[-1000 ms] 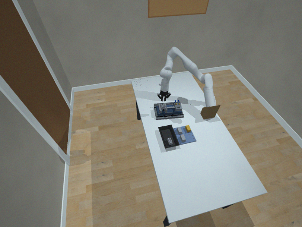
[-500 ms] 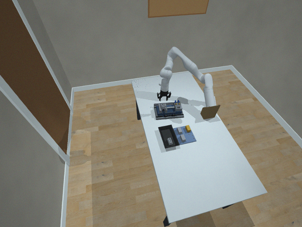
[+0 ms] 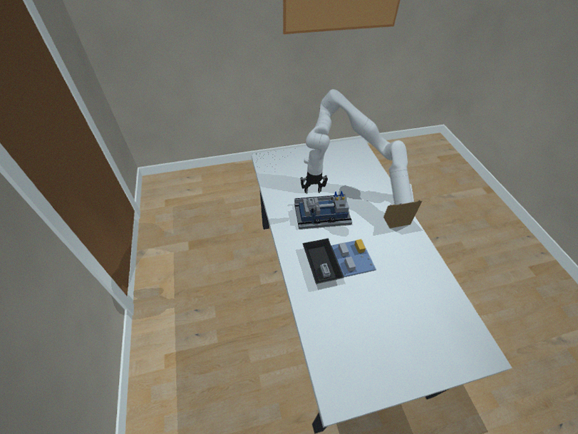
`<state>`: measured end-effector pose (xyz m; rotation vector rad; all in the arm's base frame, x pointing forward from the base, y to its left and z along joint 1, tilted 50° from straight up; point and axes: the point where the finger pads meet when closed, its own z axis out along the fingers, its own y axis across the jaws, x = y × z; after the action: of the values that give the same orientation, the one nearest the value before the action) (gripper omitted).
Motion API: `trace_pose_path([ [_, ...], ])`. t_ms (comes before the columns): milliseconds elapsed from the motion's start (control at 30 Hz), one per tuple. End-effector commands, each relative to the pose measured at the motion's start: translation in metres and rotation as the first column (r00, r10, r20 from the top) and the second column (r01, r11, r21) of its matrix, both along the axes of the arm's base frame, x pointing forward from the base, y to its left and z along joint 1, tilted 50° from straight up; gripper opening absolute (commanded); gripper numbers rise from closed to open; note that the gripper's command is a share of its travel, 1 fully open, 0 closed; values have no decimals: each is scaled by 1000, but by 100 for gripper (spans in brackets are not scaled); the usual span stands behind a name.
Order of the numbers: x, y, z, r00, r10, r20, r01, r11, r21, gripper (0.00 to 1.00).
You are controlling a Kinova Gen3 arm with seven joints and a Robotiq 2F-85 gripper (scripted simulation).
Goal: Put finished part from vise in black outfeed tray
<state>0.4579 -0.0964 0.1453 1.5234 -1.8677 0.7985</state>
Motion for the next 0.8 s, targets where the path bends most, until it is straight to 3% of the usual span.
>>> trace_pose_path([
  [0,0,1,0,1000,1,1,-1,1000,0,67],
  [767,-1,-17,-14,1000,1,1,-1,1000,1,67],
])
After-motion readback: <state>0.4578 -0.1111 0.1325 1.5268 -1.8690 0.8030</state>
